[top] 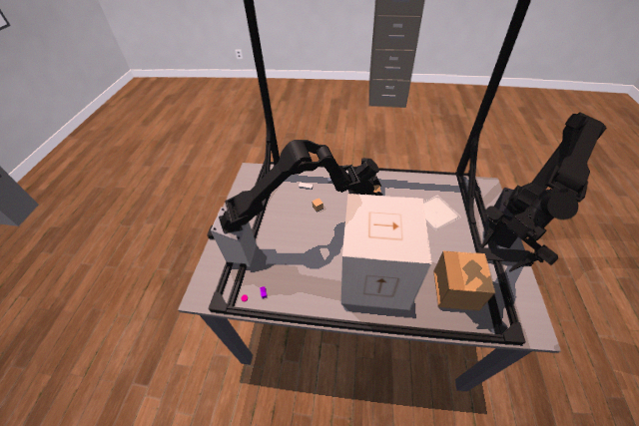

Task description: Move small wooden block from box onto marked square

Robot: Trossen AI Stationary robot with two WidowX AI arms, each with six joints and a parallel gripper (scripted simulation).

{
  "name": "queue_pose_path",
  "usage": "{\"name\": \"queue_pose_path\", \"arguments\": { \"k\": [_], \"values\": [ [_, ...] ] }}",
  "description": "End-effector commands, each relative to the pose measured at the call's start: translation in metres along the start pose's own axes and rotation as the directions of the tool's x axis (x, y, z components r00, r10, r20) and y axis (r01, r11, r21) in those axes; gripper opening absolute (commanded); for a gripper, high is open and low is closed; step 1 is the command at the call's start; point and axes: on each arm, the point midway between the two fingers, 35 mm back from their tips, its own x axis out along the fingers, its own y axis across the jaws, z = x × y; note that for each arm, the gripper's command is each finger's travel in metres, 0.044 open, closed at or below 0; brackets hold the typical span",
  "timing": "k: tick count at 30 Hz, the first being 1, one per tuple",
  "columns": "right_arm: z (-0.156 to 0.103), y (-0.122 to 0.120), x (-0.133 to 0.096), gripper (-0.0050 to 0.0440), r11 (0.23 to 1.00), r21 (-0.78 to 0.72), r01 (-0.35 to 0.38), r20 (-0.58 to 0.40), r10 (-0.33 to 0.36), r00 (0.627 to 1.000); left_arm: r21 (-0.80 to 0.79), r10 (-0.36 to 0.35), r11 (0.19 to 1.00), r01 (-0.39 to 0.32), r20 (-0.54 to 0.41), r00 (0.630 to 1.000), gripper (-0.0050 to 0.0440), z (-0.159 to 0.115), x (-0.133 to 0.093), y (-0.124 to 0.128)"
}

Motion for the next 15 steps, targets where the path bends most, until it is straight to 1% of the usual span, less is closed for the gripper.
{"name": "queue_pose_path", "arguments": {
  "k": [1,8,15],
  "values": [
    [0.000,-0.005,0.010,0.0000,0.999,-0.036,-0.002,0.002,0.002,1.000,-0.003,-0.004,1.000,0.004,0.002,1.000,0.0400,0.000,0.000,-0.001],
    [-0.005,-0.012,0.016,0.0000,0.997,-0.073,-0.002,-0.009,0.001,1.000,-0.003,-0.004,1.000,0.004,0.002,1.000,0.0400,0.000,0.000,-0.001],
    [-0.010,-0.017,0.018,0.0000,0.989,-0.148,-0.006,-0.025,0.002,1.000,-0.003,-0.004,1.000,0.004,0.002,1.000,0.0400,0.000,0.000,-0.001]
  ]
}}
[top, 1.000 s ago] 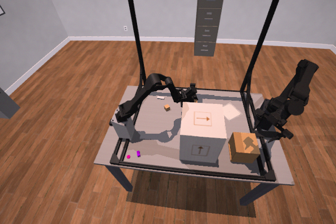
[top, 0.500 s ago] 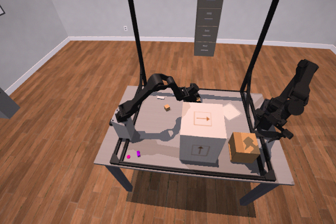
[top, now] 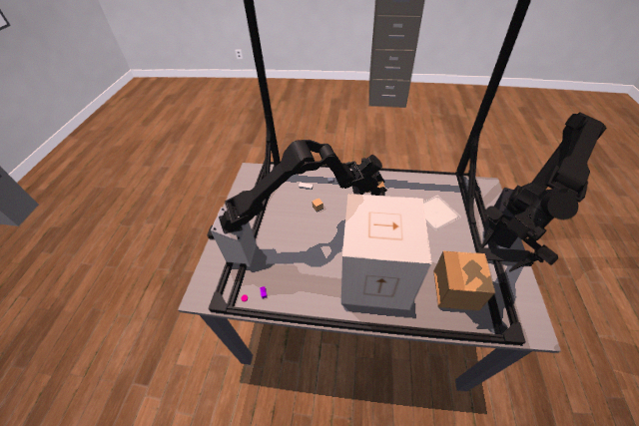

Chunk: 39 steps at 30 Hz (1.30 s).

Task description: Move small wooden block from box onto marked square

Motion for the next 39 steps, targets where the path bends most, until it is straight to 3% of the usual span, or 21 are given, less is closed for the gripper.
{"name": "queue_pose_path", "arguments": {
  "k": [1,8,12,20,26,39],
  "values": [
    [0.002,-0.003,0.005,0.0000,0.999,-0.051,-0.004,0.000,0.004,1.000,-0.003,-0.004,1.000,0.004,0.002,1.000,0.0400,0.000,0.000,-0.001],
    [-0.002,-0.005,0.004,0.0000,0.994,-0.110,-0.009,-0.011,0.008,1.000,-0.003,-0.004,1.000,0.004,0.002,1.000,0.0400,0.000,0.000,-0.001],
    [-0.006,0.006,0.003,0.0000,0.988,-0.147,-0.037,-0.022,0.034,0.999,-0.003,-0.004,1.000,0.004,0.002,1.000,0.0400,0.000,0.000,-0.001],
    [-0.012,0.051,0.007,0.0000,0.978,-0.163,-0.133,-0.040,0.128,0.991,-0.003,-0.004,1.000,0.004,0.002,1.000,0.0400,0.000,0.000,-0.001],
    [-0.013,0.056,0.008,0.0000,0.976,-0.165,-0.143,-0.042,0.138,0.990,-0.003,-0.004,1.000,0.004,0.002,1.000,0.0400,0.000,0.000,-0.001],
    [0.027,0.075,0.043,0.0000,0.977,-0.159,-0.143,-0.041,0.138,0.990,-0.003,-0.004,1.000,0.004,0.002,1.000,0.0400,0.000,0.000,-0.001]
  ]
}}
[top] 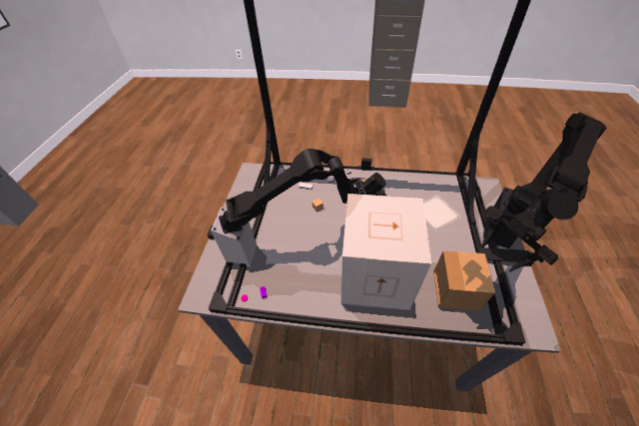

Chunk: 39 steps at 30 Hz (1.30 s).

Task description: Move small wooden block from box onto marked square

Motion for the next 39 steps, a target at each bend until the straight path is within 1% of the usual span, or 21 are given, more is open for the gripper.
{"name": "queue_pose_path", "arguments": {
  "k": [1,6,21,39],
  "values": [
    [0.010,0.002,0.012,0.0000,1.000,-0.002,0.001,0.000,-0.001,1.000,-0.003,-0.004,1.000,0.004,0.002,1.000,0.0400,0.000,0.000,-0.001],
    [0.011,0.002,0.013,0.0000,1.000,-0.002,0.001,0.000,-0.001,1.000,-0.003,-0.004,1.000,0.004,0.002,1.000,0.0400,0.000,0.000,-0.001],
    [0.027,0.005,0.026,0.0000,1.000,0.000,0.000,0.000,0.000,1.000,-0.003,-0.004,1.000,0.004,0.002,1.000,0.0400,0.000,0.000,-0.001],
    [0.027,0.005,0.026,0.0000,1.000,0.000,0.000,0.000,0.000,1.000,-0.003,-0.004,1.000,0.004,0.002,1.000,0.0400,0.000,0.000,-0.001]
  ]
}}
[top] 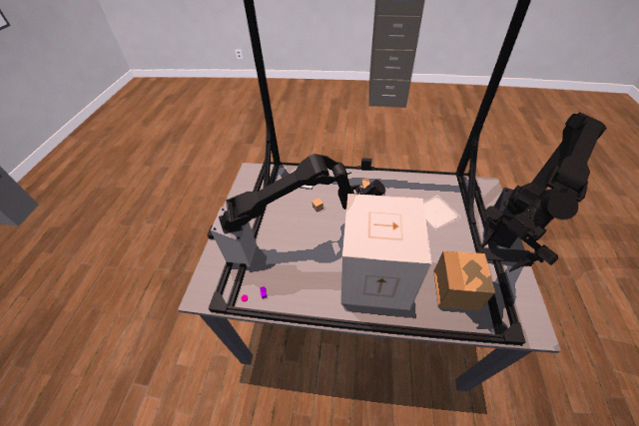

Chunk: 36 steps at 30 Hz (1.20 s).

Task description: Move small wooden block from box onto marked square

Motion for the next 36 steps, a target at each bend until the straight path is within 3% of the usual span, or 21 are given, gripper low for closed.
{"name": "queue_pose_path", "arguments": {
  "k": [1,12,14,20,32,36],
  "values": [
    [0.003,0.000,0.001,0.0000,1.000,-0.004,0.002,0.003,-0.002,1.000,-0.003,-0.004,1.000,0.004,0.002,1.000,0.0400,0.000,0.000,-0.001],
    [0.000,0.000,0.000,0.0264,1.000,0.000,0.000,0.000,0.000,1.000,-0.003,-0.004,1.000,0.004,0.002,1.000,0.0400,0.000,0.000,-0.001],
    [0.000,0.000,0.000,0.0264,1.000,0.000,0.000,0.000,0.000,1.000,-0.003,-0.004,1.000,0.004,0.002,1.000,0.0400,0.000,0.000,-0.001],
    [0.000,0.000,0.000,0.0400,1.000,0.000,0.000,0.000,0.000,1.000,-0.003,-0.004,1.000,0.004,0.002,1.000,0.0400,0.000,0.000,-0.001],
    [-0.001,0.000,-0.001,0.0400,1.000,0.000,0.000,0.000,0.000,1.000,-0.003,-0.004,1.000,0.004,0.002,1.000,0.0400,0.000,0.000,-0.001],
    [-0.021,-0.004,-0.016,0.0400,1.000,-0.004,0.000,0.000,0.000,1.000,-0.003,-0.004,1.000,0.004,0.002,1.000,0.0400,0.000,0.000,-0.001]
  ]
}}
